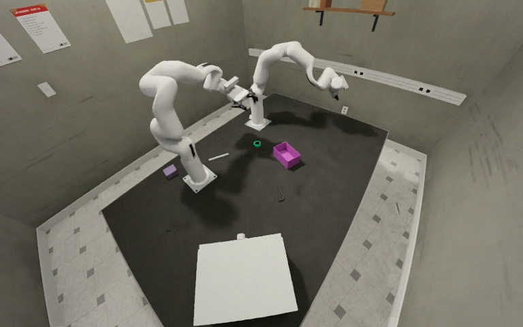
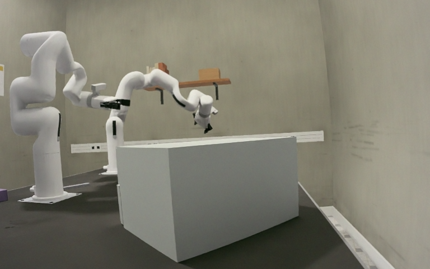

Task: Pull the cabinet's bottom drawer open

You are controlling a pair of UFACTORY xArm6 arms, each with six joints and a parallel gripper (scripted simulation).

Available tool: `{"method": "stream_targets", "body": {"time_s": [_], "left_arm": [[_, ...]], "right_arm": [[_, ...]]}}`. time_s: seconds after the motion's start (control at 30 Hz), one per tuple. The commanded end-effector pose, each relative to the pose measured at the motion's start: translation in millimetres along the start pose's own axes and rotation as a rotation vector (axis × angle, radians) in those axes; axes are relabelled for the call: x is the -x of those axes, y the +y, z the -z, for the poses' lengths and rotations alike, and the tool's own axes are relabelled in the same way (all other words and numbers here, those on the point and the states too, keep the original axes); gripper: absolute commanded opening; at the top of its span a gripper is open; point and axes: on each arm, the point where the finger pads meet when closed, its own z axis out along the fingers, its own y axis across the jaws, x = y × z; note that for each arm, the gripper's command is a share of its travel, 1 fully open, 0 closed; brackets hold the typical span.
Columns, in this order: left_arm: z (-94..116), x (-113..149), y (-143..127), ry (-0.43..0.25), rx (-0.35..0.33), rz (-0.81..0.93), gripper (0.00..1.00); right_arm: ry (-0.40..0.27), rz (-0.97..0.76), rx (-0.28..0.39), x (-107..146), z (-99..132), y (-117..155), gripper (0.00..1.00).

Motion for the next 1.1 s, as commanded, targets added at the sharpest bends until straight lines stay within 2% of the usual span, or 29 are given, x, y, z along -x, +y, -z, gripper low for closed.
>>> {"method": "stream_targets", "body": {"time_s": [0.0,0.67,0.77,0.9,1.03,1.07], "left_arm": [[1.3,-2.0,-1.1,0.003,0.001,0.004,1.00],[1.3,-2.0,-1.1,0.003,0.001,0.004,1.00],[1.3,-2.0,-1.1,0.003,0.001,0.004,1.00],[1.3,-2.0,-1.1,0.003,0.001,0.004,1.00],[1.3,-2.0,-1.1,0.003,0.001,0.004,1.00],[1.3,-2.0,-1.1,0.003,0.001,0.004,1.00]], "right_arm": [[-0.001,-0.004,-0.001,-1.3,0.4,-0.8,1.00],[-0.007,0.002,0.010,-1.1,-5.1,0.7,1.00],[-0.027,0.025,0.051,-0.3,-25.4,7.0,1.00],[-0.088,0.076,0.154,1.0,-76.1,27.7,1.00],[-0.136,0.104,0.223,1.2,-110.0,46.2,1.00],[-0.136,0.104,0.223,1.2,-110.0,46.2,1.00]]}}
